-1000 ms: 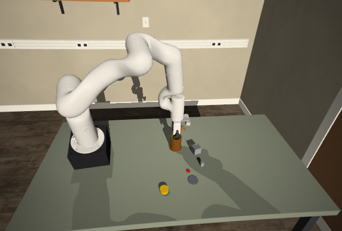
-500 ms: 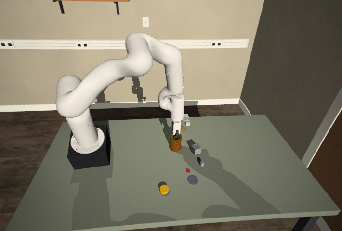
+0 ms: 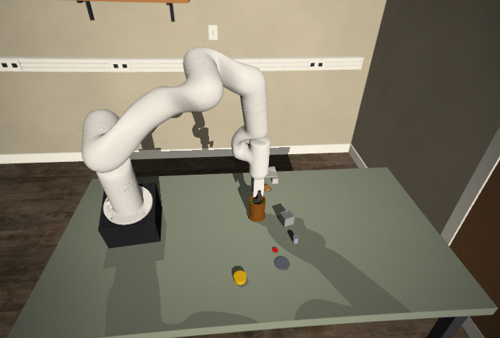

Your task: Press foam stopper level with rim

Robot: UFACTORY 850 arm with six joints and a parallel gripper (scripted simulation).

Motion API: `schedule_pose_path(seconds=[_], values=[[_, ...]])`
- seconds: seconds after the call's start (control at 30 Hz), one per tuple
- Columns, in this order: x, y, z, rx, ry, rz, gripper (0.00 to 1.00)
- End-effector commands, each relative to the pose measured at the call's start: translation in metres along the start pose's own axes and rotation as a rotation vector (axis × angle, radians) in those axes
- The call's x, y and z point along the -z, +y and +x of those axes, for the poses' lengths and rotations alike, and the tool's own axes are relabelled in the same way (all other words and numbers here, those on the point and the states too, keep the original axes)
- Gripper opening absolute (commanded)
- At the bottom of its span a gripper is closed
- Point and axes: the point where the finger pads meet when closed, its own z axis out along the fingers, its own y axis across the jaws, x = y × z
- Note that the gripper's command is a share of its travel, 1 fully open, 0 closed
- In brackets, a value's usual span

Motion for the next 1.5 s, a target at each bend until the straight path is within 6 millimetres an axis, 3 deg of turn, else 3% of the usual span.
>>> schedule_pose_path(seconds=[0.0,1.47], values=[[0.001,0.0,0.001,0.0,0.002,0.0,0.0],[0.019,0.0,0.001,0.0,0.002,0.0,0.0]])
